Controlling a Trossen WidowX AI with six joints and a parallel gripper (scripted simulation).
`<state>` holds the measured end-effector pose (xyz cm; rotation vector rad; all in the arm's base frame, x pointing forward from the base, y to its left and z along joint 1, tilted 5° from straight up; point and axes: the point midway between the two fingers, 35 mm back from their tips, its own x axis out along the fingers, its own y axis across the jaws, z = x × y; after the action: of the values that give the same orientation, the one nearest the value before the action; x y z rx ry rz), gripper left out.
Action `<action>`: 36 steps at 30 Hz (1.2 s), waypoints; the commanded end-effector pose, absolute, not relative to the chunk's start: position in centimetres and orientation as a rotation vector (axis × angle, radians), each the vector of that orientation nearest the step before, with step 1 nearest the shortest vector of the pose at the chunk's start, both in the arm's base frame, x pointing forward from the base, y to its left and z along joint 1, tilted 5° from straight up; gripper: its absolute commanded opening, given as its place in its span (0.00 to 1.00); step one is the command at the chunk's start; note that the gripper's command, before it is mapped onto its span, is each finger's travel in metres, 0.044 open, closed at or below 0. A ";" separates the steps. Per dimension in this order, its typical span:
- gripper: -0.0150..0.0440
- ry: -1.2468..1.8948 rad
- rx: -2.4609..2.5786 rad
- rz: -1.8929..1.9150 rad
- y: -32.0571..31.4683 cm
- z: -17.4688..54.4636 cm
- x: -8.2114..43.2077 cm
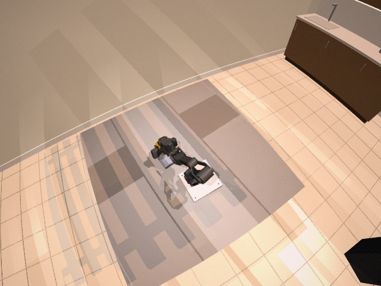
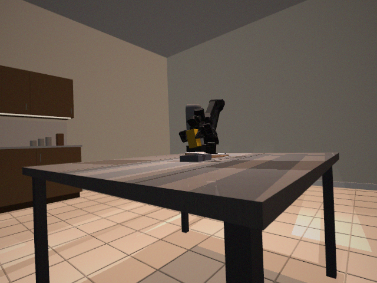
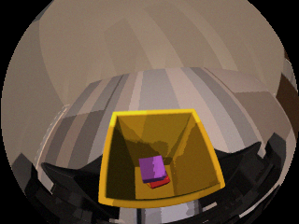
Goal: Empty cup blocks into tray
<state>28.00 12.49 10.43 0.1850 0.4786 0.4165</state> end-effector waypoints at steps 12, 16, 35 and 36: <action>0.25 0.541 0.503 0.331 12.5 10.4 28.1; 0.25 0.558 0.587 0.308 12.5 10.3 28.1; 0.25 0.626 0.988 0.192 12.6 10.2 28.2; 0.25 0.629 1.009 0.186 12.6 10.2 28.2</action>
<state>28.10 12.68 10.20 0.9417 0.6242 0.2099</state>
